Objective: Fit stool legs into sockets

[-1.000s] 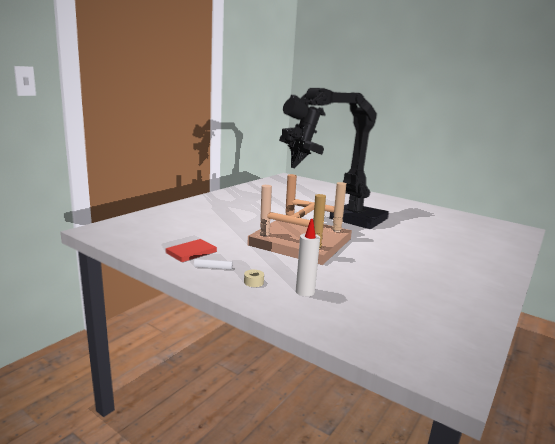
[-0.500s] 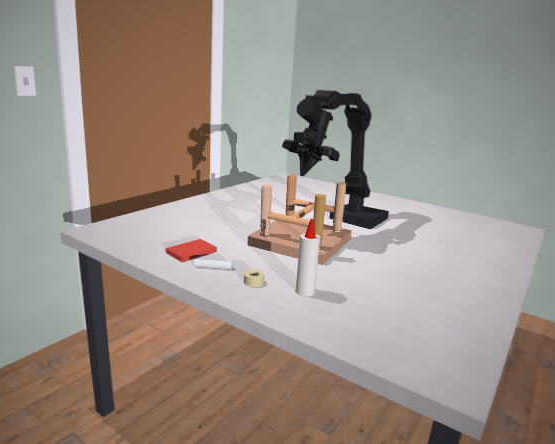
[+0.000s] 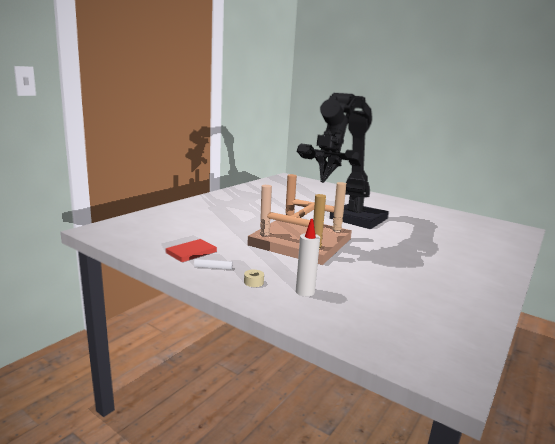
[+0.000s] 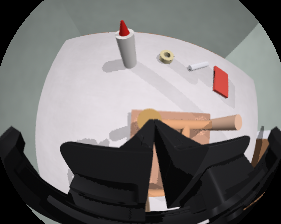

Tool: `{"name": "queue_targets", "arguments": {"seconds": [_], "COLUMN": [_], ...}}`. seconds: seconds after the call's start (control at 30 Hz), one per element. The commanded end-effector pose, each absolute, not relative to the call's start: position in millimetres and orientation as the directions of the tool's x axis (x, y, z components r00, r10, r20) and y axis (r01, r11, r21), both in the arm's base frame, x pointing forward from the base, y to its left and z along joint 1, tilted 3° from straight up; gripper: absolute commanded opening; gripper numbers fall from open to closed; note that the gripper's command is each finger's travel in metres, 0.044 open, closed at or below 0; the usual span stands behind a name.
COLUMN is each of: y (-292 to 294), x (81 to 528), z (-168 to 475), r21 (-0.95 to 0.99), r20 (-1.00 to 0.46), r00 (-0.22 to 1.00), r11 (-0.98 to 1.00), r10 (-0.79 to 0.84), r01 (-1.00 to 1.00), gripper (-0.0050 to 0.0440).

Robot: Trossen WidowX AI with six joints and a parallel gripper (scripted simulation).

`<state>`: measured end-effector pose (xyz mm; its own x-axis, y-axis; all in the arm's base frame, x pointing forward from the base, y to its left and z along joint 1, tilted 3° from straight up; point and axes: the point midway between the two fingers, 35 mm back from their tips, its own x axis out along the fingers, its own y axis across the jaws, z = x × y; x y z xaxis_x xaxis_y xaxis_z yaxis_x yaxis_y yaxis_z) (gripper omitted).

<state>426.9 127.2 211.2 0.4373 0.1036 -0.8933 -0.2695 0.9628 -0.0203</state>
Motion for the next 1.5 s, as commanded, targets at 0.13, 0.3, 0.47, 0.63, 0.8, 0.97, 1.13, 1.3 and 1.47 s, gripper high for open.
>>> {"name": "queue_targets", "arguments": {"seconds": [0.13, 0.3, 0.47, 0.63, 0.8, 0.97, 1.13, 1.3, 1.47], "y": [129, 128, 128, 128, 127, 127, 127, 127, 127], "x": [430, 428, 428, 429, 429, 429, 429, 429, 429], "z": [206, 188, 186, 178, 172, 171, 167, 164, 164], "r21": [-0.022, -0.022, -0.022, -0.022, -0.022, -0.022, -0.022, -0.022, -0.022], "r20": [-0.89, -0.89, -0.89, -0.89, -0.89, -0.89, -0.89, -0.89, -0.89], "r00": [0.444, 0.444, 0.444, 0.444, 0.444, 0.444, 0.444, 0.444, 0.444], "r11": [0.961, 0.961, 0.961, 0.961, 0.961, 0.961, 0.961, 0.961, 0.961], "r10": [0.107, 0.107, 0.107, 0.107, 0.107, 0.107, 0.107, 0.107, 0.107], "r01": [-0.276, -0.276, -0.276, -0.276, -0.276, -0.276, -0.276, -0.276, -0.276], "gripper": [0.0, 0.0, 0.0, 0.0, 0.0, 0.0, 0.0, 0.0, 0.0]}}
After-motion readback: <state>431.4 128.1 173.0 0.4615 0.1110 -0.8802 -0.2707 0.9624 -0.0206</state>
